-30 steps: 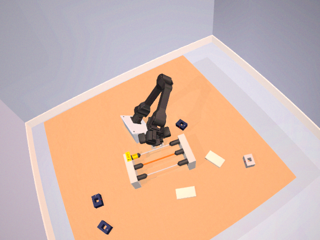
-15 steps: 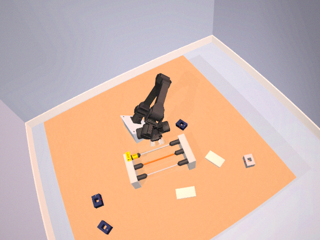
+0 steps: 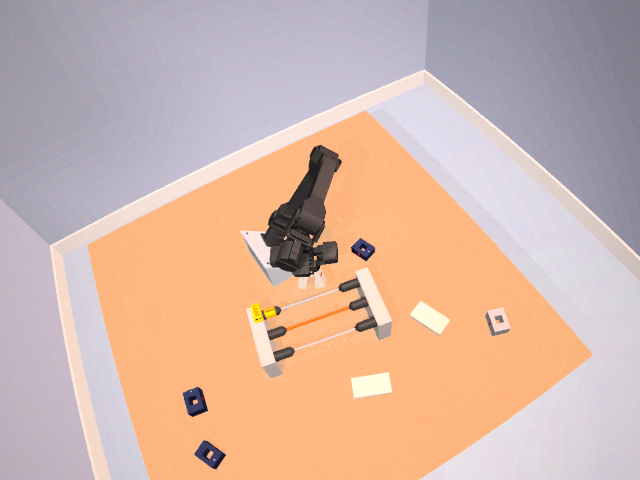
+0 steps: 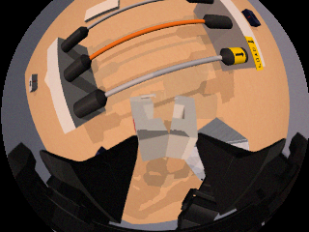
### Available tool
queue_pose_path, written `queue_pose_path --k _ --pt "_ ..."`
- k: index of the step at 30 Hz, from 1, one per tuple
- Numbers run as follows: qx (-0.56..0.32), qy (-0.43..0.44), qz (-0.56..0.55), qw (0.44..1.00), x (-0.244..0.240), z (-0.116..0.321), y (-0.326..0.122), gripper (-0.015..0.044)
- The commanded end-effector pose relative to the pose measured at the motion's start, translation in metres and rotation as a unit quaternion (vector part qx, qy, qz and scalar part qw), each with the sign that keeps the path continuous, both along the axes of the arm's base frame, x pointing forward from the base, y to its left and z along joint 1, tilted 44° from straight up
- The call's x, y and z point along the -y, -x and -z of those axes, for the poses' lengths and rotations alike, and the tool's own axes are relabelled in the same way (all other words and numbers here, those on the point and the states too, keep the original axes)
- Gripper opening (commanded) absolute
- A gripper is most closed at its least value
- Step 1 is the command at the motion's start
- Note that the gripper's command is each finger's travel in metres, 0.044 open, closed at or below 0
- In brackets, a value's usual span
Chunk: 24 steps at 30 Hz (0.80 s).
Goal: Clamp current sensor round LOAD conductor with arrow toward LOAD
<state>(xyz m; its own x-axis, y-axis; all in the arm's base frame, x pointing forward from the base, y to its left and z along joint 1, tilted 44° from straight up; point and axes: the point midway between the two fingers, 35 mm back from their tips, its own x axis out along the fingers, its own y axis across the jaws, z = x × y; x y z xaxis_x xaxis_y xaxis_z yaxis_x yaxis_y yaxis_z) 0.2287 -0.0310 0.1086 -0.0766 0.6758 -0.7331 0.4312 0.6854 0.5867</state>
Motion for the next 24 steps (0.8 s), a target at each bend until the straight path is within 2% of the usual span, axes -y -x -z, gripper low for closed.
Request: queue_pose_path --k 1,12,24 --pt "-0.03 0.005 0.055 0.998 0.002 -0.003 -0.001 0.0" --pt "-0.131 0.013 0.212 0.968 0.007 -0.008 -0.002 0.0" --pt "-0.237 0.007 0.374 0.897 0.013 -0.014 -0.003 0.0"
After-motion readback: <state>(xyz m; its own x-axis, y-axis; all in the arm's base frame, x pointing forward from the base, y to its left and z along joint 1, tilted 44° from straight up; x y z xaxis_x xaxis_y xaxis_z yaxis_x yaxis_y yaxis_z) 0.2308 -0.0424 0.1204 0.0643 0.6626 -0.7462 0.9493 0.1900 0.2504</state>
